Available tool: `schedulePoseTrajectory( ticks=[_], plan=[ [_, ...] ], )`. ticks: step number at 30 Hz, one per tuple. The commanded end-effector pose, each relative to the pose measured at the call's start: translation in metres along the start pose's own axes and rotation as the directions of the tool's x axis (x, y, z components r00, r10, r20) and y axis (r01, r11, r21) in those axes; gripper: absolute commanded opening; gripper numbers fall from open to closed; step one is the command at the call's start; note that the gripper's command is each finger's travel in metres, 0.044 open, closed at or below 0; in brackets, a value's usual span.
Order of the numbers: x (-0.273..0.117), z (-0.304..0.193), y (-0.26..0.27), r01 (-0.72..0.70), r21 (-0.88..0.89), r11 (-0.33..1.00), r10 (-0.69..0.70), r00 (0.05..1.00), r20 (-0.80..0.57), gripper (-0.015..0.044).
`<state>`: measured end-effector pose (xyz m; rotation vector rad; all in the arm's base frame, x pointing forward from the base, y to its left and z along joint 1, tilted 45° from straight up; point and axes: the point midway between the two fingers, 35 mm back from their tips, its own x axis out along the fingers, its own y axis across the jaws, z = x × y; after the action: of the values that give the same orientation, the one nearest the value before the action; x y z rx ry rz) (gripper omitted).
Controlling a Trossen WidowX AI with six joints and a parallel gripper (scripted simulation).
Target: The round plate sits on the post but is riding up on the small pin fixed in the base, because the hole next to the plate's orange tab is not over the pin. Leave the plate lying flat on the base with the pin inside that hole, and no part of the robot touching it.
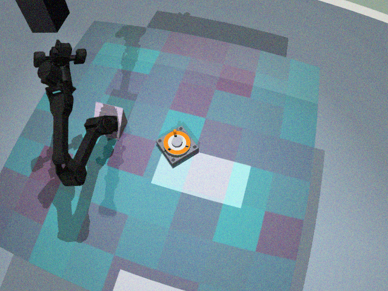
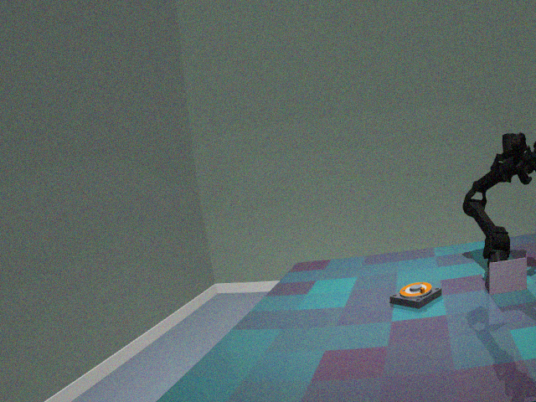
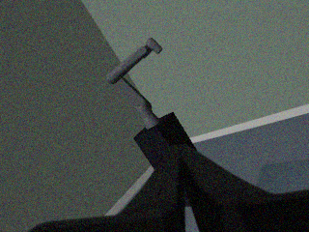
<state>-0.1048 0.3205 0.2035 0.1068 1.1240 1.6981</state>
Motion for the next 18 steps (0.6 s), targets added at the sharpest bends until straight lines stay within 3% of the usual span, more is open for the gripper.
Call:
schedulePoseTrajectory(
  ticks=[1,4,9,11,17,18],
  plan=[
    [0.003,0.032,-0.073,0.280,0.133,0.951,-0.287,0.957,0.032,0.0000],
    [-0.003,0.045,-0.102,0.362,0.212,0.907,-0.379,0.924,0.043,0.0000],
    [-0.034,0.067,-0.194,0.600,0.414,0.685,-0.656,0.755,-0.010,0.0000],
    [-0.041,0.068,-0.207,0.631,0.436,0.642,-0.691,0.722,-0.027,0.0000],
    [-0.115,0.063,-0.304,0.801,0.554,0.226,-0.877,0.415,-0.243,0.0000],
    [-0.117,0.062,-0.306,0.805,0.555,0.212,-0.879,0.405,-0.252,0.0000]
  ],
)
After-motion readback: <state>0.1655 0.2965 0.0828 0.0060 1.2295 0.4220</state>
